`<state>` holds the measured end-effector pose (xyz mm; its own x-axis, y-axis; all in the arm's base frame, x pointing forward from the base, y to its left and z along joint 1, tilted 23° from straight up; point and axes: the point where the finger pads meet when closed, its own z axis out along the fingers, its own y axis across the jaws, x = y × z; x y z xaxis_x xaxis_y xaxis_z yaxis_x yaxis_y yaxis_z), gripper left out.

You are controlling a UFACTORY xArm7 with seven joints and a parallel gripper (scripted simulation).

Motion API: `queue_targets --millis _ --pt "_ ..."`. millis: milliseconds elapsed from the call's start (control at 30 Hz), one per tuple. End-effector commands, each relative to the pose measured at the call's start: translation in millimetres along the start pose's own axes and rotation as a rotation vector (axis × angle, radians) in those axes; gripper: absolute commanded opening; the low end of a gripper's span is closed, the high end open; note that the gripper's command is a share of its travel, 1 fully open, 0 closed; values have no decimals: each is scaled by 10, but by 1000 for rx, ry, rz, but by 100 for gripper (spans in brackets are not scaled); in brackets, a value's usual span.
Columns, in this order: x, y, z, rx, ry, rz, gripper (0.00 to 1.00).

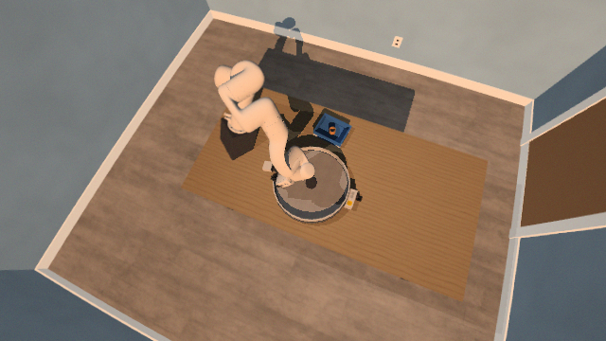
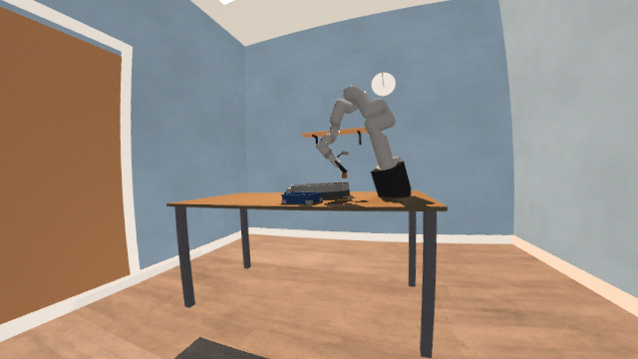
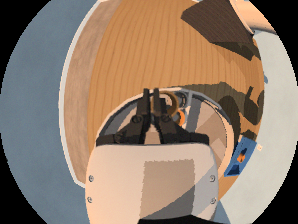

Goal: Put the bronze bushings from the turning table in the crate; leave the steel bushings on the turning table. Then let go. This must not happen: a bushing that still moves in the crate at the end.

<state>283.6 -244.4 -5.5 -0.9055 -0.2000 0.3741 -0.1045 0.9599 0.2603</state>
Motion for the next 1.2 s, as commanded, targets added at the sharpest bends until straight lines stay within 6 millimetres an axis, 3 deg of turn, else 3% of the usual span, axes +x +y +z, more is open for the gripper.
queue_targets --millis 0,167,267,667,733,800,1167 --pt "-24 51 -33 2 -2 2 0" --pt "-65 157 -67 2 -2 2 0" --pt "-129 322 -120 2 -2 2 0" --pt "-488 1253 -420 3 -2 2 0" --pt "-488 1253 -420 3 -2 2 0" --pt "-585 1505 -501 3 -2 2 0" --pt "-900 2320 -763 3 -2 2 0"
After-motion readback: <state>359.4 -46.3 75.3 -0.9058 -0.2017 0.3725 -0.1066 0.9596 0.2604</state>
